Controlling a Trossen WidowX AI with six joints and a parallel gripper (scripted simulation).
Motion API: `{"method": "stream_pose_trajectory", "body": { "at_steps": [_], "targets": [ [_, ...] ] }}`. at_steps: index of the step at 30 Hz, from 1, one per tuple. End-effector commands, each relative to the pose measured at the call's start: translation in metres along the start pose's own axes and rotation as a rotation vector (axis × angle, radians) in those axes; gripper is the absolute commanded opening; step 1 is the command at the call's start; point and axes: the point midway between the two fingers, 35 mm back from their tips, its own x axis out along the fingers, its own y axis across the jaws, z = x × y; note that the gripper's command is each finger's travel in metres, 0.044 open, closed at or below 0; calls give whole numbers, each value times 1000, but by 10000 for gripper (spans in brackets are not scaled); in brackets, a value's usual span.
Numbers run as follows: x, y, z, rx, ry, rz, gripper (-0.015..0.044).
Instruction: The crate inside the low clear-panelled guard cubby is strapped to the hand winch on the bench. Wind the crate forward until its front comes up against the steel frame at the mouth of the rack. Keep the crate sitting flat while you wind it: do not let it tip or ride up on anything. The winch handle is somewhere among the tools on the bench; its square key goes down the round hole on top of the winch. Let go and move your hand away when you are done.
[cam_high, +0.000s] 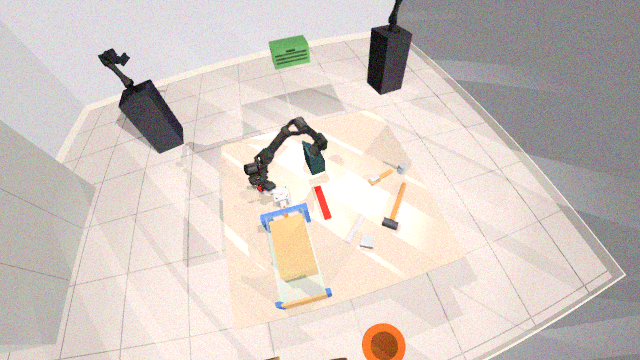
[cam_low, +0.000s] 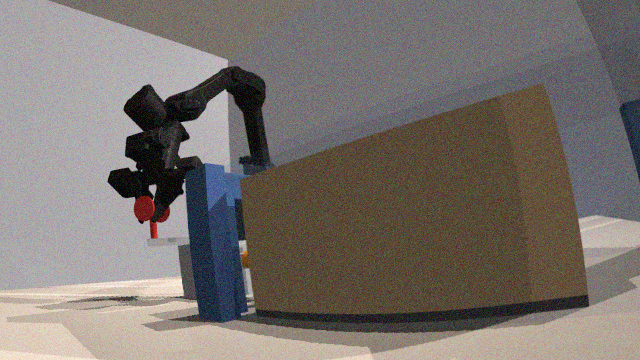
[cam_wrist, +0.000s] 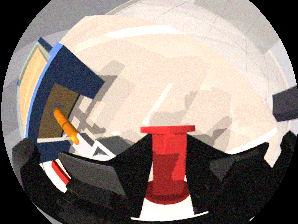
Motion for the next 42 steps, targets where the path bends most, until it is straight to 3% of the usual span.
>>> {"method": "stream_pose_trajectory", "body": {
  "at_steps": [1,42],
  "targets": [
    [3,16,12,-21,-18,31,0],
    [13,73,36,-22,-18,37,0]
  ]
}}
